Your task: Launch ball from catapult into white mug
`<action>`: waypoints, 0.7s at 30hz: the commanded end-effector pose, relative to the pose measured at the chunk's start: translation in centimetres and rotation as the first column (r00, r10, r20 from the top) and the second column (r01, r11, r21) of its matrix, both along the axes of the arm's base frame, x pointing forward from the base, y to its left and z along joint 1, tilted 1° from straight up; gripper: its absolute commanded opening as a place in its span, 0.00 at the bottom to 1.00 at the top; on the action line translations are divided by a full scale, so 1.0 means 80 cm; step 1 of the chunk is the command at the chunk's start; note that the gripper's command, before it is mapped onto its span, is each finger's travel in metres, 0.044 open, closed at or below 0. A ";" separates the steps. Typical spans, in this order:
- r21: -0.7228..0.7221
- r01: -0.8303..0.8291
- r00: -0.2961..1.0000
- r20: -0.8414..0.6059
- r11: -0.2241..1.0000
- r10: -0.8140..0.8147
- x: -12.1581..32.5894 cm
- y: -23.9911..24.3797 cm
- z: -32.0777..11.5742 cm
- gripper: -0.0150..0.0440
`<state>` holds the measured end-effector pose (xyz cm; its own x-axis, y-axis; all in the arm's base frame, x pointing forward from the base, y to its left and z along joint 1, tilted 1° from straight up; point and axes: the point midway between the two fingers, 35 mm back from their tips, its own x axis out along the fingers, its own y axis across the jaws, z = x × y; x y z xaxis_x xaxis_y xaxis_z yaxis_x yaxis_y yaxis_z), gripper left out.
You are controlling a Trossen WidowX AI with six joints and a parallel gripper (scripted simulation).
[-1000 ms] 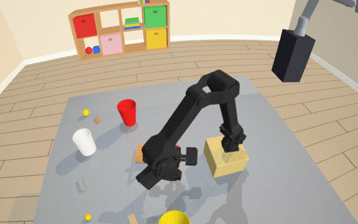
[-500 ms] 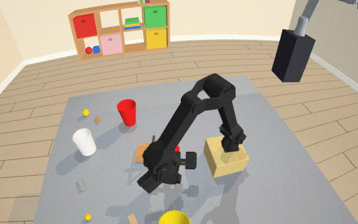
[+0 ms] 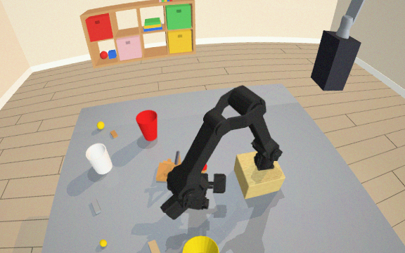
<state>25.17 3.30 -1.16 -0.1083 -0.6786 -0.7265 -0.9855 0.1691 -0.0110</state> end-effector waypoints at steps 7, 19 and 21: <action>-0.004 -0.001 1.000 -0.004 1.000 0.001 -0.003 -0.002 -0.022 0.25; -0.004 -0.001 1.000 -0.005 1.000 0.001 -0.006 -0.002 -0.053 0.25; -0.003 -0.002 1.000 -0.004 1.000 0.002 -0.002 0.005 -0.042 0.25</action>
<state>24.87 3.21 -4.99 -0.1058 -0.6831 -0.7226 -0.9862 0.1649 -0.0114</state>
